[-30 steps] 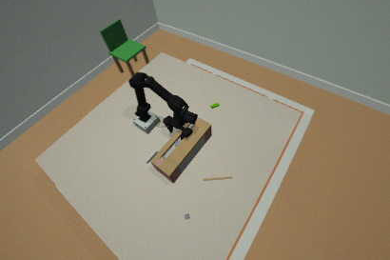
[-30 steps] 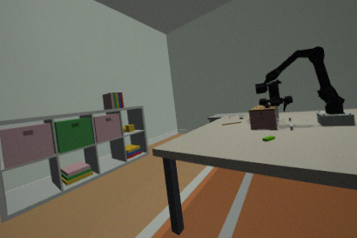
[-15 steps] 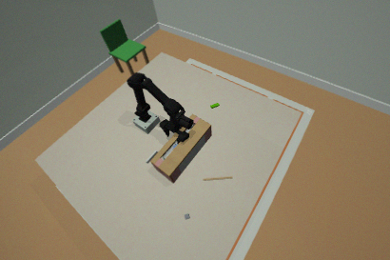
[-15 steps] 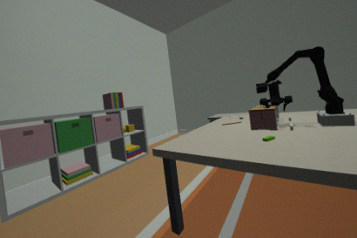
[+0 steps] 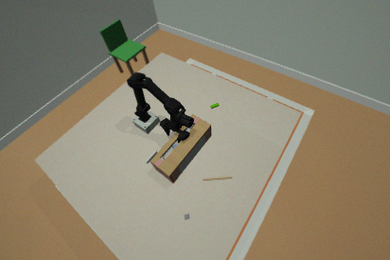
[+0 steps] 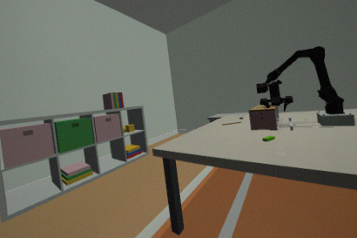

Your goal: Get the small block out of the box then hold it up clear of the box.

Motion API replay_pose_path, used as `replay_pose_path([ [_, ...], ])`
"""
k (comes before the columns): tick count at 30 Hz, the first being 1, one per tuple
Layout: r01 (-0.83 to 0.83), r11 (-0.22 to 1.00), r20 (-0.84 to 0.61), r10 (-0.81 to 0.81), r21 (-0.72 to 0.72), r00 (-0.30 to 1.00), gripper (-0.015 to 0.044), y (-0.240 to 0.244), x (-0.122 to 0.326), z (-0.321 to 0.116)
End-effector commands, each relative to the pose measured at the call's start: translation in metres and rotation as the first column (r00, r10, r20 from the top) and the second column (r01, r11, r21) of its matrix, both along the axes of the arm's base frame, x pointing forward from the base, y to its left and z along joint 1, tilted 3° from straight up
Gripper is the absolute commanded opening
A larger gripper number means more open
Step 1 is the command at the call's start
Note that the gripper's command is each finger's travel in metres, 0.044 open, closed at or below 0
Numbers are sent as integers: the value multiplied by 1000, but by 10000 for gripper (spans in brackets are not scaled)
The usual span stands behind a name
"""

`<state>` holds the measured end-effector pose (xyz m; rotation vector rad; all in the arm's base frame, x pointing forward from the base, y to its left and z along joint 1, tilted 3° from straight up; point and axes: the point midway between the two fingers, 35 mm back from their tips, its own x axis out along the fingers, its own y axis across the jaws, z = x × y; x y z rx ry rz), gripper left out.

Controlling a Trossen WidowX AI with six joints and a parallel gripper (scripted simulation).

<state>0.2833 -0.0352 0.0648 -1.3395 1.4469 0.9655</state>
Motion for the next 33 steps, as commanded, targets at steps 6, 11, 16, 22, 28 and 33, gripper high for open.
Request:
replay_pose_path([
  [6, -3, 1000, -2, 3, -2, 1000, 400, -9, -1, -1],
  [11, -3, 1000, -2, 3, -2, 1000, 400, -14, -2, -1],
  [16, -3, 1000, -2, 3, -2, 1000, 400, -12, -1, -1],
  [22, -3, 1000, -2, 3, -2, 1000, 400, -7, 0, -1],
  [28, -3, 1000, -2, 3, -2, 1000, 400, -8, 0, -1],
  [33, -3, 1000, -2, 3, -2, 1000, 400, -13, -1, -1],
])
